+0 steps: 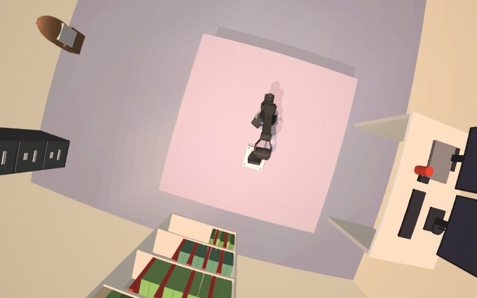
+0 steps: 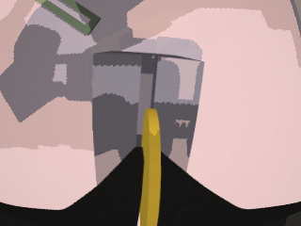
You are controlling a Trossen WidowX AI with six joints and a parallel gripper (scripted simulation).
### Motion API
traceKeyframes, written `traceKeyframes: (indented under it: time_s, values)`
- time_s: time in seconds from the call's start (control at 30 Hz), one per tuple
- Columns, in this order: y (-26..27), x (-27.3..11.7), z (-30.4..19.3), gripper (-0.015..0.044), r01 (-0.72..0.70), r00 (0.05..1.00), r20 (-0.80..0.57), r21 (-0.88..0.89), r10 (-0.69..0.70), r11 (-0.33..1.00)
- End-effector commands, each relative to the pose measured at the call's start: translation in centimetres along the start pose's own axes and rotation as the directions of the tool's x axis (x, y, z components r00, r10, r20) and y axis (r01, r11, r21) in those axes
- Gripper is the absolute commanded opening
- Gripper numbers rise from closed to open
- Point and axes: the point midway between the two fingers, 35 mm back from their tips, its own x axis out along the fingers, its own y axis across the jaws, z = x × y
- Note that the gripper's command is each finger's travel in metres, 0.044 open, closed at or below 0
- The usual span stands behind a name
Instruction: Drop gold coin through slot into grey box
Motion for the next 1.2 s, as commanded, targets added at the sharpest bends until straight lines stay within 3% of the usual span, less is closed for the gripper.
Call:
traceKeyframes:
  time_s: [0.0, 0.43, 0.63, 0.93, 1.17]
  values:
    - [0.0, 0.3, 0.0, 0.0000, 0.001, 1.000, 0.000, -0.004, -0.001, 1.000]
    - [-0.1, 0.9, 0.0, 0.0000, 0.001, 1.000, 0.000, 0.000, -0.001, 1.000]
    - [0.0, 0.7, 0.0, 0.0158, -0.001, 1.000, 0.000, 0.000, 0.001, 1.000]
    - [0.0, 0.7, 0.0, 0.0161, -0.001, 1.000, 0.000, 0.000, 0.001, 1.000]
    - [0.0, -1.1, 0.0, 0.0344, 0.000, 1.000, 0.000, 0.000, 0.000, 1.000]
